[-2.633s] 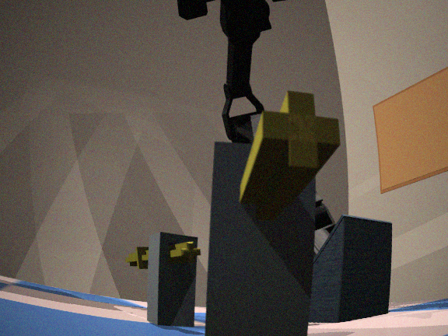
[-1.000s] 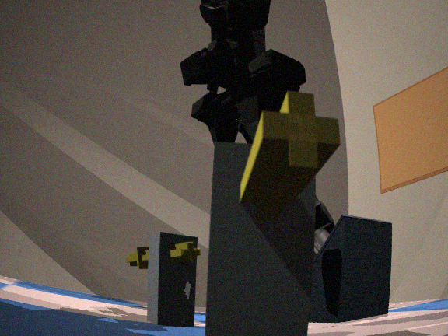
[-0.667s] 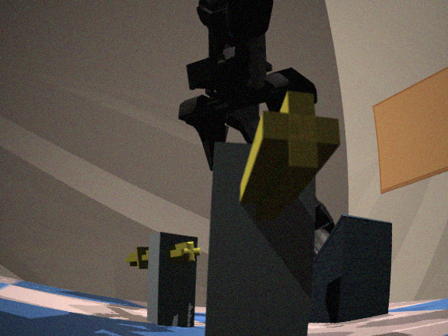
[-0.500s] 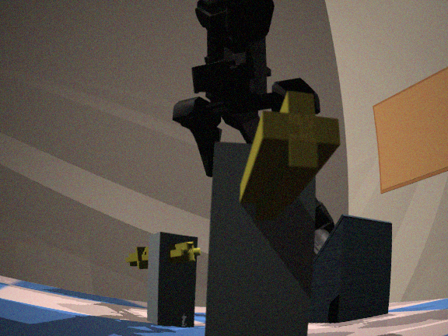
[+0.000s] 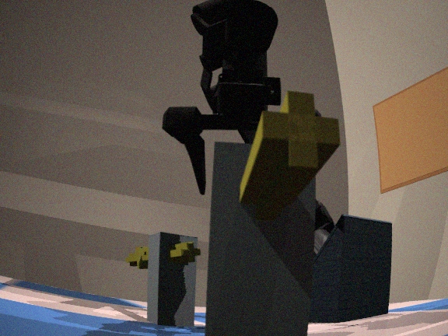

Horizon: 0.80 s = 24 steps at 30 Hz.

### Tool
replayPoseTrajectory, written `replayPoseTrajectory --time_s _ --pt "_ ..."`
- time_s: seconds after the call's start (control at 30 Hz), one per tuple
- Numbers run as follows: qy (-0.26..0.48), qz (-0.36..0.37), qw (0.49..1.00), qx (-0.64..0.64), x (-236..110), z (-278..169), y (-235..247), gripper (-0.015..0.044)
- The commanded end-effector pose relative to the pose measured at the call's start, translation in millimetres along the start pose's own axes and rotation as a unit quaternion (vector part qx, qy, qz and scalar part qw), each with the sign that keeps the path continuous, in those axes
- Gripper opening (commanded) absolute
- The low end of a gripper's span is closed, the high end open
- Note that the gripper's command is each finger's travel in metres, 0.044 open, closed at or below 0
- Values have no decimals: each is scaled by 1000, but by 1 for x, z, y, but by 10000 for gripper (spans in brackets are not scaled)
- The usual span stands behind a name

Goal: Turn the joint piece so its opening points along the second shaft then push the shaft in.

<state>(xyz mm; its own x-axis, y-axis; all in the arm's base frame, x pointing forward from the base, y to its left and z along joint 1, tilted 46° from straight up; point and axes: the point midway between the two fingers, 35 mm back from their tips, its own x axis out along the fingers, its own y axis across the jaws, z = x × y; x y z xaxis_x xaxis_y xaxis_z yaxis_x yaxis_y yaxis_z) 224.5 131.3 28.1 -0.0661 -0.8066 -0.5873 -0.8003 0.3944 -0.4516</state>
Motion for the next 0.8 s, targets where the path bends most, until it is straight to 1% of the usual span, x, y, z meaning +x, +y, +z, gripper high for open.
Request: replayPoseTrajectory --time_s 0.0,0.13,0.43,0.53,0.77 --pt "9 -1 999 -30 6 1 0 440" --pt "9 -1 999 -30 8 2 0 440" --pt "10 -1 1000 -30 44 9 0 440" --pt "10 -2 1000 -30 44 11 0 440" --pt "9 -1 1000 -30 38 32 0 440"
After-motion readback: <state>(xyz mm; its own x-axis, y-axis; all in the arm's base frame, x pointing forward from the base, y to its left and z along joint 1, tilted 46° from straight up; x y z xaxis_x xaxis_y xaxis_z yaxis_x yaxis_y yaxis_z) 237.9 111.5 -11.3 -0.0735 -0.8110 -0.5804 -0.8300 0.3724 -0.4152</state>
